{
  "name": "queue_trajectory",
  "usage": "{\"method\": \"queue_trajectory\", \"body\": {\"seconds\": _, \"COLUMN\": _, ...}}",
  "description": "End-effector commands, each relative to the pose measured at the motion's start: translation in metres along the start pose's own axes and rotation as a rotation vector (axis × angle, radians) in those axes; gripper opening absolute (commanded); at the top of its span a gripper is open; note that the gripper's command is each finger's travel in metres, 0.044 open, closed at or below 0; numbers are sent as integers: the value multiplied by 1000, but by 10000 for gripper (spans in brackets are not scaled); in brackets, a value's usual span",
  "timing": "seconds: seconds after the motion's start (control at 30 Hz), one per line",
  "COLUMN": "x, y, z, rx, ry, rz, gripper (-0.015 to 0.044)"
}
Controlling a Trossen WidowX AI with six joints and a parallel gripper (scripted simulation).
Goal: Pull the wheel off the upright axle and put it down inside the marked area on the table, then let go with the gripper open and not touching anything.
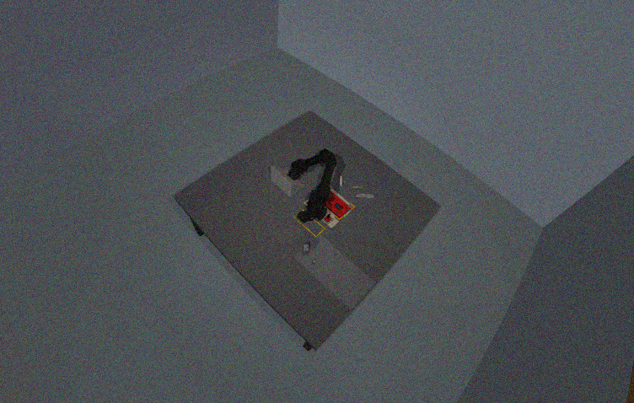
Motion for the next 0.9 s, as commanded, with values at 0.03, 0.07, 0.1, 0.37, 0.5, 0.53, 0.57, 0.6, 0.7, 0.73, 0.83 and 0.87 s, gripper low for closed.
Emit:
{"method": "queue_trajectory", "body": {"seconds": 0.03, "x": -28, "y": 0, "z": 0, "rx": -5, "ry": 7, "rz": 3, "gripper": 0}}
{"method": "queue_trajectory", "body": {"seconds": 0.07, "x": -34, "y": 0, "z": 0, "rx": -5, "ry": 7, "rz": 3, "gripper": 0}}
{"method": "queue_trajectory", "body": {"seconds": 0.1, "x": -40, "y": 0, "z": 0, "rx": -5, "ry": 8, "rz": 3, "gripper": 0}}
{"method": "queue_trajectory", "body": {"seconds": 0.37, "x": -72, "y": -2, "z": 3, "rx": -4, "ry": 11, "rz": 3, "gripper": 0}}
{"method": "queue_trajectory", "body": {"seconds": 0.5, "x": -68, "y": -2, "z": 2, "rx": -2, "ry": 10, "rz": 6, "gripper": 53}}
{"method": "queue_trajectory", "body": {"seconds": 0.53, "x": -68, "y": -2, "z": 2, "rx": -2, "ry": 10, "rz": 6, "gripper": 79}}
{"method": "queue_trajectory", "body": {"seconds": 0.57, "x": -68, "y": -2, "z": 2, "rx": -2, "ry": 10, "rz": 6, "gripper": 105}}
{"method": "queue_trajectory", "body": {"seconds": 0.6, "x": -68, "y": -2, "z": 2, "rx": -2, "ry": 10, "rz": 6, "gripper": 131}}
{"method": "queue_trajectory", "body": {"seconds": 0.7, "x": -68, "y": -2, "z": 2, "rx": -2, "ry": 10, "rz": 6, "gripper": 210}}
{"method": "queue_trajectory", "body": {"seconds": 0.73, "x": -68, "y": -2, "z": 2, "rx": -2, "ry": 10, "rz": 6, "gripper": 236}}
{"method": "queue_trajectory", "body": {"seconds": 0.83, "x": -63, "y": -2, "z": 2, "rx": -2, "ry": 9, "rz": 6, "gripper": 300}}
{"method": "queue_trajectory", "body": {"seconds": 0.87, "x": -58, "y": -2, "z": 2, "rx": -3, "ry": 9, "rz": 5, "gripper": 300}}
Point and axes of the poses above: the point midway between the two fingers, 35 mm back from their tips, its own x axis back along the fingers, its own z axis across the jaws, y = z × x, the point moved 8 cm from there along x, back along the fingers, and after that the axes turned 4 degrees about x, right-handed, at the moved point
